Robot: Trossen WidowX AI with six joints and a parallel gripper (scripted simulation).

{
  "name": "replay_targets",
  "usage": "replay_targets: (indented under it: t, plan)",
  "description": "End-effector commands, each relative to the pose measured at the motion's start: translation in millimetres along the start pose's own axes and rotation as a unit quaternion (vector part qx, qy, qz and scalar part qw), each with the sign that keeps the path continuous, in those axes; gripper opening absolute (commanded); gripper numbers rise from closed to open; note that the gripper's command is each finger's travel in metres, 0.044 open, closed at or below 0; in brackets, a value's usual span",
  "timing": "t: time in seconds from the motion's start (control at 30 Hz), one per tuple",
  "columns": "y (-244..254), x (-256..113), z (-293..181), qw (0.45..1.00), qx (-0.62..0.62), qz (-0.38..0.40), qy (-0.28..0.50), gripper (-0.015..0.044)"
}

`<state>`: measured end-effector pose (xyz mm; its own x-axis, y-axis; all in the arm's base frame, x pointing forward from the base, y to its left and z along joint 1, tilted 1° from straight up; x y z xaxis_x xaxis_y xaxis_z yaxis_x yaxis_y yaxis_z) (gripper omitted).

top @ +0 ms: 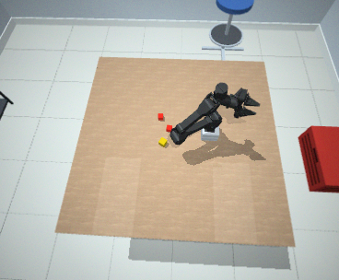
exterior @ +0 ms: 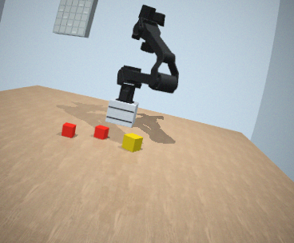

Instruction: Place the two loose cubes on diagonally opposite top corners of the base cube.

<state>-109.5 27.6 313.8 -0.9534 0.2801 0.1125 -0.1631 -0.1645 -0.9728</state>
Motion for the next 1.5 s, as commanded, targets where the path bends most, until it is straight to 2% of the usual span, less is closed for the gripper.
replay_targets:
  t: [0.0,0.13,0.4,0.7,1.1,1.47]
  plan:
    - [0.2,0.2,1.1,1.000,-0.001,0.001,-0.003,0.0374]
    - [5.6,3.1,22.5,0.997,-0.020,0.030,-0.065,0.0269]
    - [20.3,-3.6,74.8,0.971,-0.068,0.092,-0.212,0.0265]
    - [38.6,-34.2,128.1,0.908,-0.127,0.150,-0.371,0.0265]
    - [62.4,-106.5,175.6,0.776,-0.212,0.204,-0.558,0.0265]
    - [81.3,-191.1,183.9,0.617,-0.297,0.229,-0.692,0.0265]
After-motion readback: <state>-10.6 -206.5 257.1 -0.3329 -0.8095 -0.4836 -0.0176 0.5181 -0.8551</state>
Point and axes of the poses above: the point midway between the two fingers, 35 mm back from their tips, its own x axis out along the fingers, its own y axis across the jaws, z = x × y, the point moved 4 cm from there along -x, back along the fingers, and after that the axes turned 5 degrees about x, right-handed, at the moved point
